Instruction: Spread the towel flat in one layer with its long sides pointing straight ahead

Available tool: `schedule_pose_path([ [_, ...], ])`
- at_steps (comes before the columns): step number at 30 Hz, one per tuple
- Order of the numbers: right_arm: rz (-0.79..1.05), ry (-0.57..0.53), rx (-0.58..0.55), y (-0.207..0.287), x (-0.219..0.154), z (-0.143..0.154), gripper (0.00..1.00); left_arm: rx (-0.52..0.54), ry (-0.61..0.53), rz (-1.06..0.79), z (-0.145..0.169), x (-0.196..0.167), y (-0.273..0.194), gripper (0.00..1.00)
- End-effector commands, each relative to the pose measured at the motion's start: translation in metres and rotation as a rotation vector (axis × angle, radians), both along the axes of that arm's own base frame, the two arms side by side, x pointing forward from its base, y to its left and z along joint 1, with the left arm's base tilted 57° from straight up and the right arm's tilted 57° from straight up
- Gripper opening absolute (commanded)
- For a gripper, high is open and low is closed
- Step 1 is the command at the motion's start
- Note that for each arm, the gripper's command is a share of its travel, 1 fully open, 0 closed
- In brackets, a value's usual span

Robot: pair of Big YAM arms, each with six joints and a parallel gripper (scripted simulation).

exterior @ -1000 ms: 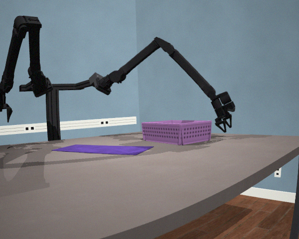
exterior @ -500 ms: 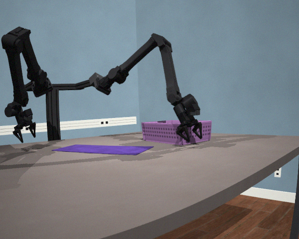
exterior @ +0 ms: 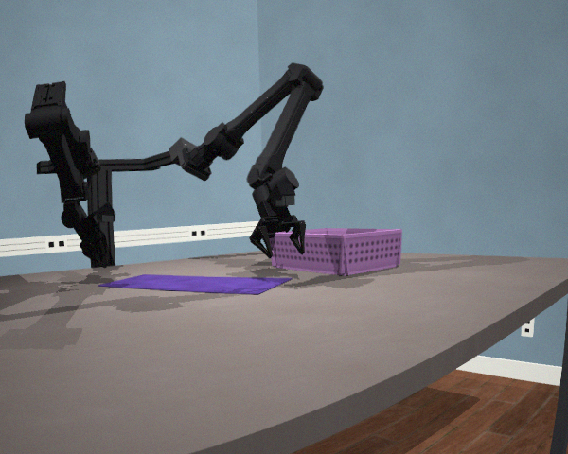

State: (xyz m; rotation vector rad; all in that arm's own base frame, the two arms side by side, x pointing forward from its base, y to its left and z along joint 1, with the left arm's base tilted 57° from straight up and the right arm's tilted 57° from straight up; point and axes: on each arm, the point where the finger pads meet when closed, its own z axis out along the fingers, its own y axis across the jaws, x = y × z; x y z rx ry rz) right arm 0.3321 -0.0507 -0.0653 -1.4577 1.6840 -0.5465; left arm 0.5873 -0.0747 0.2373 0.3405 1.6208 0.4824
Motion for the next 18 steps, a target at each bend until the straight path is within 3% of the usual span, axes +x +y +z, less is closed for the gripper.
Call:
schedule_pose_path([
  [1, 0.146, 0.008, -0.113, 0.047, -0.030, -0.010, 1.00, 0.034, 0.010, -0.054, -0.028, -0.022, -0.035, 1.00],
  [5, 0.230, 0.003, -0.181, 0.068, -0.036, -0.015, 1.00, 0.043, 0.024, -0.058, -0.043, -0.036, -0.042, 1.00],
  [6, 0.245, 0.002, -0.193, 0.072, -0.037, -0.015, 1.00, 0.029, -0.020, -0.057, -0.020, -0.033, -0.044, 1.00],
  [7, 0.255, 0.002, -0.200, 0.074, -0.038, -0.016, 1.00, 0.018, -0.021, -0.056, -0.020, -0.033, -0.044, 1.00],
  [18, 0.246, 0.029, -0.185, 0.077, -0.050, -0.017, 1.00, 0.019, -0.016, -0.046, -0.021, -0.032, -0.037, 1.00],
])
